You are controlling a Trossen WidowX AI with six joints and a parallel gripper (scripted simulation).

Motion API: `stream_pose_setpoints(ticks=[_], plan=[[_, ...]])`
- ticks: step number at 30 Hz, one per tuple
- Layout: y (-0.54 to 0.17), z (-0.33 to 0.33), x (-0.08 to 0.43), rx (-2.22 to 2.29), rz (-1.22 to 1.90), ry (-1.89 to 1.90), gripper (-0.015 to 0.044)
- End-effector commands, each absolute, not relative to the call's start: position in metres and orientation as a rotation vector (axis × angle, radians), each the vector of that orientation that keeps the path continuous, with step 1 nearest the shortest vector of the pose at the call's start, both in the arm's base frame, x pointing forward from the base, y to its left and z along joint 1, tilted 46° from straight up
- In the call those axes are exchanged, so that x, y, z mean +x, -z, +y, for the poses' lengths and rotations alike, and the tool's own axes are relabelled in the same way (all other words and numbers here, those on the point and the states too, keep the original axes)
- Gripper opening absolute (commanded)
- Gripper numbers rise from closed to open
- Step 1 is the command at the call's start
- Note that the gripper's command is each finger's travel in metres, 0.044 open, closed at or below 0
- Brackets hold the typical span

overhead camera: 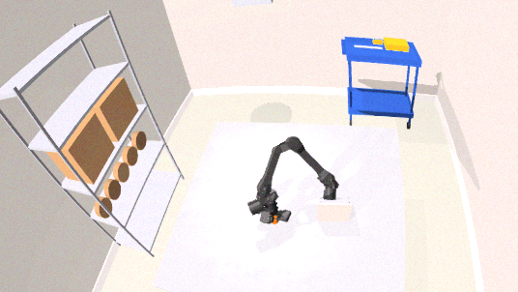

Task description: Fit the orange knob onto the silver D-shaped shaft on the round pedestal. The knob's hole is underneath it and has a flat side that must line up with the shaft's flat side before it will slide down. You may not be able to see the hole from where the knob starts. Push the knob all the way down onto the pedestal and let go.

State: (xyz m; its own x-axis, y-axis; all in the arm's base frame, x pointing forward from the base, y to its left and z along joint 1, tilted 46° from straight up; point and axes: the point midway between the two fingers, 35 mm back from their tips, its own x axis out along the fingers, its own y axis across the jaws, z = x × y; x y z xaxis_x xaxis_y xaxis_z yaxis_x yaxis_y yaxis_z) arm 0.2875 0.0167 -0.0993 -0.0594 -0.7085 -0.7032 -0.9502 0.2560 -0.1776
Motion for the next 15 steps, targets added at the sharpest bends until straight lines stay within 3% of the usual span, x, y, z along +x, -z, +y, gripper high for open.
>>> stream_pose_setpoints(ticks=[1,9,15], plan=[[0.0993,0.0167,0.2875,-1.513,1.828,-0.438,0.0026],[0.0993,0.0167,0.2875,-1.513,1.828,-0.438,0.0236],[0.0993,0.0167,0.2875,-1.513,1.828,-0.438,0.024]])
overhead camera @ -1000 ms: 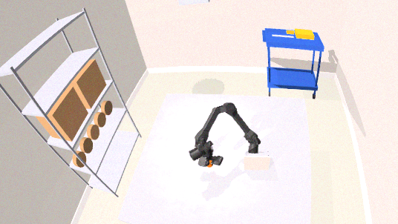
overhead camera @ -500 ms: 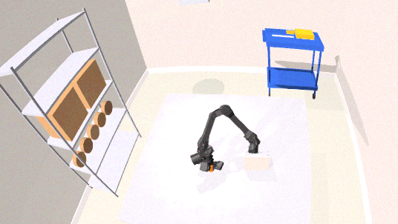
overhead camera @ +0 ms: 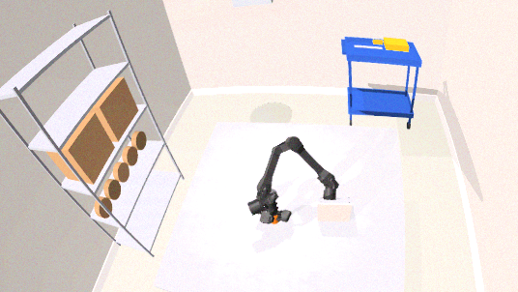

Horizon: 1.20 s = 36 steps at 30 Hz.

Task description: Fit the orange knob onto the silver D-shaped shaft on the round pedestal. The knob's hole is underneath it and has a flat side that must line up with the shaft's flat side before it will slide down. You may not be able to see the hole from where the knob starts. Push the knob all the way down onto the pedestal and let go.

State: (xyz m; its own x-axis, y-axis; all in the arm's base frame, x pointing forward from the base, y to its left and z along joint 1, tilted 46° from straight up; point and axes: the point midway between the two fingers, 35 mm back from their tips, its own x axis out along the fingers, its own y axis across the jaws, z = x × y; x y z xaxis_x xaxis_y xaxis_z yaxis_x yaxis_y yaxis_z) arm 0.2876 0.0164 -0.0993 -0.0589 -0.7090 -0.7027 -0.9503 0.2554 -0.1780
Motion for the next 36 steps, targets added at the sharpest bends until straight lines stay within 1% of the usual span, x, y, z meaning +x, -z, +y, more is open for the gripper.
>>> stream_pose_setpoints(ticks=[1,10,12,17,18,36], plan=[[0.099,0.017,0.288,-1.513,1.828,-0.438,0.024],[0.099,0.017,0.288,-1.513,1.828,-0.438,0.024],[0.093,0.024,0.289,-1.513,1.826,-0.439,0.0292],[0.044,0.073,0.292,-1.518,1.818,-0.44,0.0424],[0.042,0.075,0.291,-1.519,1.817,-0.44,0.044],[0.061,0.057,0.291,-1.519,1.817,-0.44,0.044]])
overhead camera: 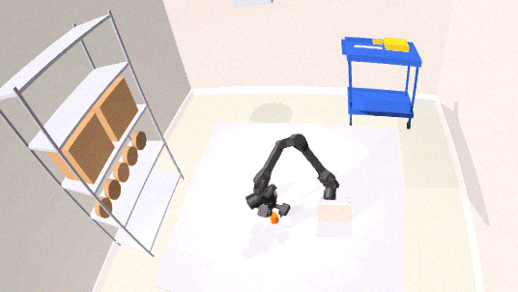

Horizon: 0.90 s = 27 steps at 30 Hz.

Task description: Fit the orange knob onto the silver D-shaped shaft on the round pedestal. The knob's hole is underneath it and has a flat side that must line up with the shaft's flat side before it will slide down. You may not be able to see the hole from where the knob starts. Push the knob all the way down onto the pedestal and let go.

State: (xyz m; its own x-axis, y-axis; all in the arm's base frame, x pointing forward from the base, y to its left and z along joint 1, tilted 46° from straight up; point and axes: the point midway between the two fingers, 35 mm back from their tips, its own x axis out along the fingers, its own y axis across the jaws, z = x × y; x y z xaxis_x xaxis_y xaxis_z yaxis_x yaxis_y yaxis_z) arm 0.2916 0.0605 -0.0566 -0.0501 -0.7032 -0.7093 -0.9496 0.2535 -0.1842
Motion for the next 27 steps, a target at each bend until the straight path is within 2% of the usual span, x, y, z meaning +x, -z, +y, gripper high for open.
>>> stream_pose_setpoints(ticks=[1,27], plan=[[0.062,0.056,0.291,-1.519,1.817,-0.44,0.044],[0.091,0.026,0.289,-1.52,1.817,-0.438,0.044]])
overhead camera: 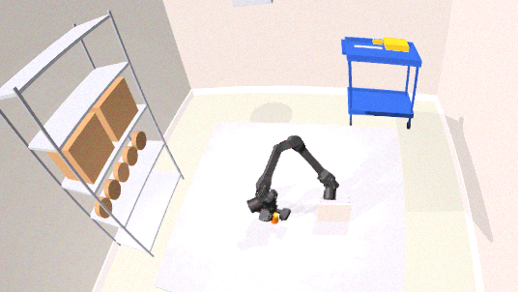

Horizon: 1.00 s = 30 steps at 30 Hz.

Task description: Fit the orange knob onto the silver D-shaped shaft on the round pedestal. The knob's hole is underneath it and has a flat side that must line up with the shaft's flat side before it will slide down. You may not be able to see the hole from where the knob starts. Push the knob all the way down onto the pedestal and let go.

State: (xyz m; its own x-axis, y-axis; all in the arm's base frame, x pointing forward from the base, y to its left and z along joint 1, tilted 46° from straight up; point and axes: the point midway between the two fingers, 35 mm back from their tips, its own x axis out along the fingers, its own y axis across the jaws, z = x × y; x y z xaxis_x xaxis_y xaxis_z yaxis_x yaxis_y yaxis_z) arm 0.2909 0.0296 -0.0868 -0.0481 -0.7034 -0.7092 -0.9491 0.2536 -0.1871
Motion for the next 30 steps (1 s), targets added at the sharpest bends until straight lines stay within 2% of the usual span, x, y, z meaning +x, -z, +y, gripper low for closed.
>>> stream_pose_setpoints(ticks=[1,10,20,26,30], plan=[[0.0923,0.0249,0.2892,-1.52,1.818,-0.438,0.044],[0.0999,0.0163,0.2875,-1.521,1.819,-0.437,0.044],[0.0999,0.0163,0.2875,-1.521,1.819,-0.437,0.0177],[0.0999,0.0163,0.2875,-1.521,1.819,-0.437,0.0138],[0.0974,0.0196,0.2887,-1.521,1.818,-0.438,0.0033]])
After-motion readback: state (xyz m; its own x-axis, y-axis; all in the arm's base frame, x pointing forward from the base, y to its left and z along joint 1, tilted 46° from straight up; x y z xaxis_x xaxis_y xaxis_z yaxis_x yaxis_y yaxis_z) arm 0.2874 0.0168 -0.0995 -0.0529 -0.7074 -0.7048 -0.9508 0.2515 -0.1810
